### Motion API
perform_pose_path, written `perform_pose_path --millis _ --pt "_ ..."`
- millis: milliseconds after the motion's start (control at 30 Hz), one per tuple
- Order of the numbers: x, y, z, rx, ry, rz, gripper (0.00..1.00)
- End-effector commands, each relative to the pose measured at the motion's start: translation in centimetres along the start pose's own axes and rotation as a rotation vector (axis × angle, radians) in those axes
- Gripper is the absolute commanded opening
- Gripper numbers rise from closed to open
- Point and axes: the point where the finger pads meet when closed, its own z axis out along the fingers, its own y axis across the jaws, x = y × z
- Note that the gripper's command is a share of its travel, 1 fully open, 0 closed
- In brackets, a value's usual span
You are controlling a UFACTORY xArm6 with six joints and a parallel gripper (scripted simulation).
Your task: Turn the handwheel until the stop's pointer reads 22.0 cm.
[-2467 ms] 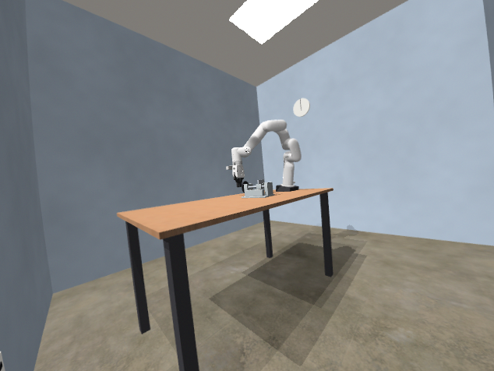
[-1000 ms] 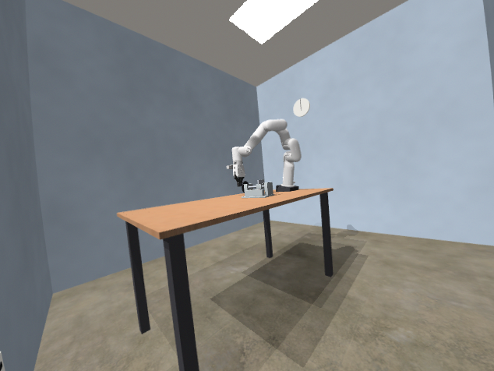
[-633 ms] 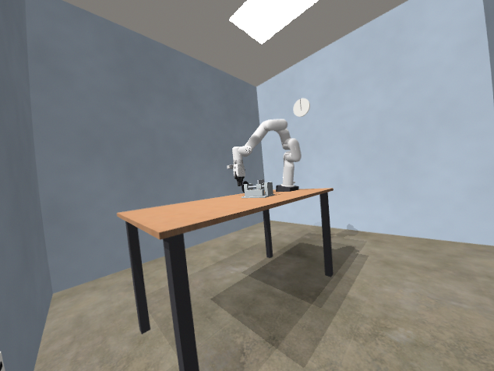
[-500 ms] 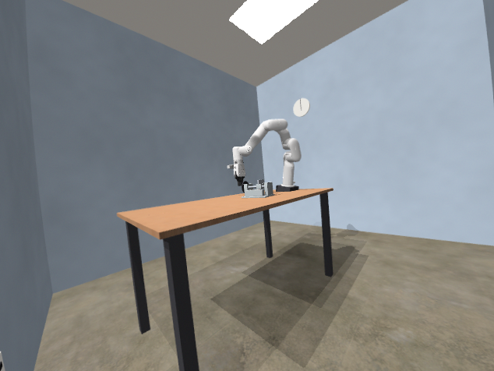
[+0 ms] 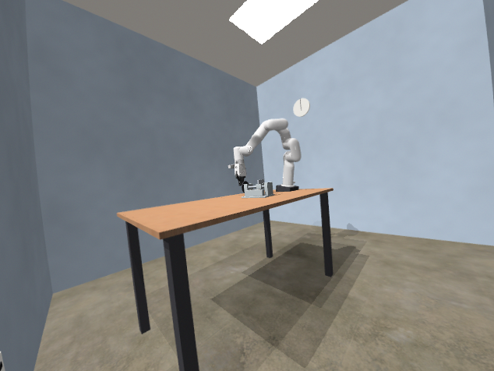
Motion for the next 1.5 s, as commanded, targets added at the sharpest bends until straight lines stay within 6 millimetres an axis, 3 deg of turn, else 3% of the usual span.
perform_pose_path --millis 0,767,1467 --pt "0.1 0.3 -0.2 0.004 0.003 -0.001 0.06" --pt "0.1 2.7 1.4 0.004 0.003 -0.001 0.06" --pt "0.1 2.8 5.1 0.004 0.003 -0.001 0.06"
